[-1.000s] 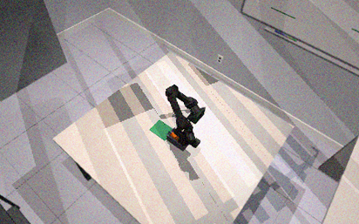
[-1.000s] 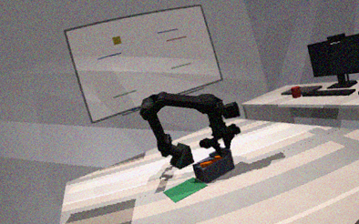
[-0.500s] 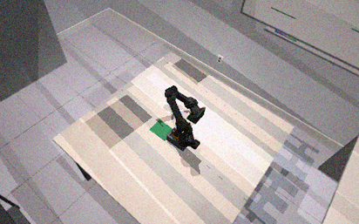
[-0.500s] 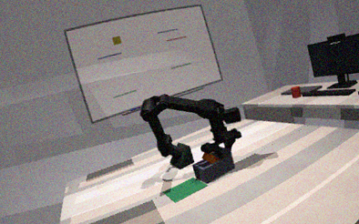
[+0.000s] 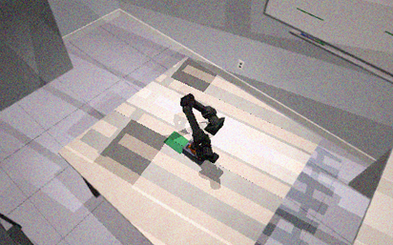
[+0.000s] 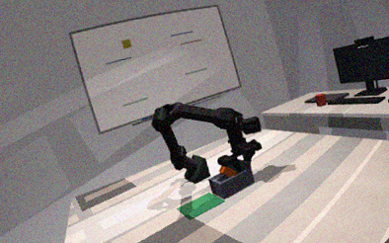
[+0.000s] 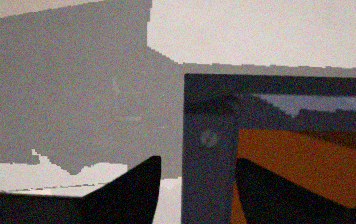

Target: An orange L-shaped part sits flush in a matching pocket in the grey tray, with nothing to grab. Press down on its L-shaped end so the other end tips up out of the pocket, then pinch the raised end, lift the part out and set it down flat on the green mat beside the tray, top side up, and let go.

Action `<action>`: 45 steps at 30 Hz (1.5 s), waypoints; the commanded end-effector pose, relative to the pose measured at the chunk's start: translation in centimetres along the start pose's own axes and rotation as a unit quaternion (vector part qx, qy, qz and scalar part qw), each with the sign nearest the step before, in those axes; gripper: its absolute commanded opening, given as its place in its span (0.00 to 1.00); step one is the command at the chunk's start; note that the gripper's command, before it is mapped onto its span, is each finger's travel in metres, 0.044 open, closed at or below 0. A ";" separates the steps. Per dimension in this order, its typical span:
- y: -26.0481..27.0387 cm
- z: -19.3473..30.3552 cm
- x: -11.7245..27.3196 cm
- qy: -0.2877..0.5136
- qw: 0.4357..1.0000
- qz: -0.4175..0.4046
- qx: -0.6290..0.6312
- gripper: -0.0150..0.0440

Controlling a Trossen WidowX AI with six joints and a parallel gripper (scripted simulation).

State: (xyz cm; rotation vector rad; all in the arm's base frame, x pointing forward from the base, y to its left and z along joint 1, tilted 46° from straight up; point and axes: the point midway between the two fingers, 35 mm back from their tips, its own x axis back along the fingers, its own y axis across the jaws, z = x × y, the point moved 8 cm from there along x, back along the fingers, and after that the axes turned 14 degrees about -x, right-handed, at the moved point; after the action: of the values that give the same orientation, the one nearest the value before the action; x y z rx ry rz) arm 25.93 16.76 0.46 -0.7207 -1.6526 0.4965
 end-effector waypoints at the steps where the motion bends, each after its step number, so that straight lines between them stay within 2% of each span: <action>1: 0.0 0.0 0.0 0.000 1.000 0.000 0.000 0.56; 15: 1.1 0.2 1.5 -0.001 1.000 0.003 0.003 0.56; 19: 1.0 -0.1 4.6 0.000 1.000 0.002 0.003 0.56; 23: 0.2 -0.1 9.9 0.000 1.000 0.002 0.003 0.56; 25: 0.0 0.0 10.9 0.000 1.000 0.002 0.003 0.56; 45: 0.0 -0.1 10.5 -0.002 1.000 0.002 0.006 0.56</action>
State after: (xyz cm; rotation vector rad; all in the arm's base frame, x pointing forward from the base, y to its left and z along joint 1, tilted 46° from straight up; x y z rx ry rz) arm 24.92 24.06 7.92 -0.7162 -1.6491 0.5115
